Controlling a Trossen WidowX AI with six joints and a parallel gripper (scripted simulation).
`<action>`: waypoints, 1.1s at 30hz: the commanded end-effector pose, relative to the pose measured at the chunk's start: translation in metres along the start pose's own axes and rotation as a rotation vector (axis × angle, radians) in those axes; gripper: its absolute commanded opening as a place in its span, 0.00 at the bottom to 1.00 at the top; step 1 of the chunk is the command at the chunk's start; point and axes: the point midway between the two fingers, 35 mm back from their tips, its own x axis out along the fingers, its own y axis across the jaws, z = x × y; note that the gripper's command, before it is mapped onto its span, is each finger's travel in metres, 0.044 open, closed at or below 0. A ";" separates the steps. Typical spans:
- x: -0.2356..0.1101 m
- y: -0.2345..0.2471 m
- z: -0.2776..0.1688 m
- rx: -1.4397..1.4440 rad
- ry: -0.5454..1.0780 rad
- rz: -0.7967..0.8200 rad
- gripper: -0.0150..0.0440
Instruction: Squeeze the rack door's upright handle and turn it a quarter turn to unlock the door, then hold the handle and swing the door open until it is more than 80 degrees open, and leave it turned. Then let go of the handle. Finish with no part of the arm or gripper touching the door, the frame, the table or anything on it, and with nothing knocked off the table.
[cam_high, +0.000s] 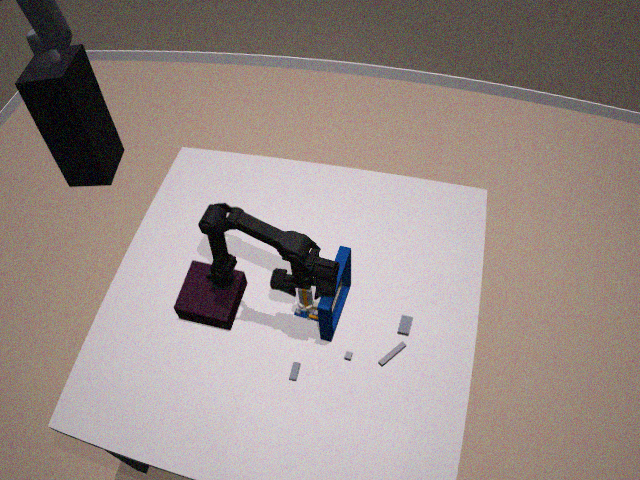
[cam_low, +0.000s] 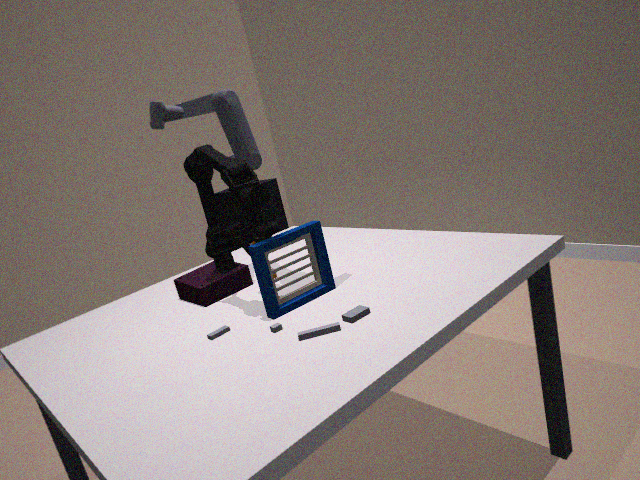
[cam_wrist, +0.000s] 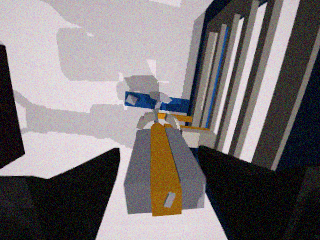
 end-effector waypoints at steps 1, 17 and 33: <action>0.000 0.000 0.000 -0.043 -0.002 -0.002 0.76; 0.000 0.000 0.000 -0.043 -0.002 -0.002 0.34; 0.000 0.006 0.004 0.129 -0.003 -0.001 0.30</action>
